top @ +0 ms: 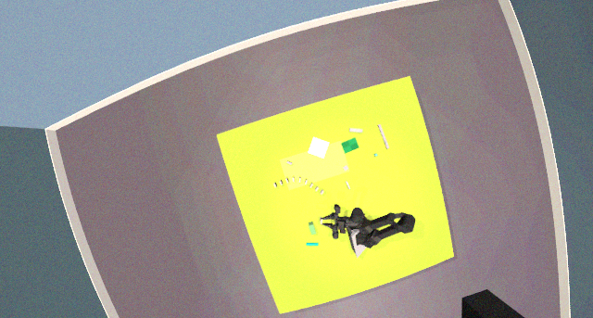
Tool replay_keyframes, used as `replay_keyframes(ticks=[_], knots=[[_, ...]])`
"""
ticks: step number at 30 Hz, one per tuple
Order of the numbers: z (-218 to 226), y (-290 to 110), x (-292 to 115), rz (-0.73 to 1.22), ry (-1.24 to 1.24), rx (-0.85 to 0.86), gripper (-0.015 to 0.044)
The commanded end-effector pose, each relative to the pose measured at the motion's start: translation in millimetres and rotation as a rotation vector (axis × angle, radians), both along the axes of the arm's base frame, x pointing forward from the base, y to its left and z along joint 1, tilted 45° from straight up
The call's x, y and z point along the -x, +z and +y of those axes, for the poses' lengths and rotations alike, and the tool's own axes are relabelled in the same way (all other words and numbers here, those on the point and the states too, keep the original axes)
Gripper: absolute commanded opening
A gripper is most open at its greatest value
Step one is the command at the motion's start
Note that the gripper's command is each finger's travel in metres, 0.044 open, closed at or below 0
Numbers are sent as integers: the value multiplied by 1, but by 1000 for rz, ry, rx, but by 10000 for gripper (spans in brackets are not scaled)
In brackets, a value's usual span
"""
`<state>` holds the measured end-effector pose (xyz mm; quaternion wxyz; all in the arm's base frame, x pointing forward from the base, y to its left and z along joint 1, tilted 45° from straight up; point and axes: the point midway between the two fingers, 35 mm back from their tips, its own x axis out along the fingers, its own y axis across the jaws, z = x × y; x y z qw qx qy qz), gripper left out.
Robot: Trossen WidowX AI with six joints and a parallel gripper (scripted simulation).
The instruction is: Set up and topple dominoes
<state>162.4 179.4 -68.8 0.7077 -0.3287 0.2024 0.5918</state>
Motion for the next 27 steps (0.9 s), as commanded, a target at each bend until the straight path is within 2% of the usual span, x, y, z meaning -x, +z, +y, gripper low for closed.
replay_keyframes(ticks=[1, 27], knots=[[-2, -2, -2, -7, 7, 0, 107], [-60, -62, -16, 8, 9, 27, 107]])
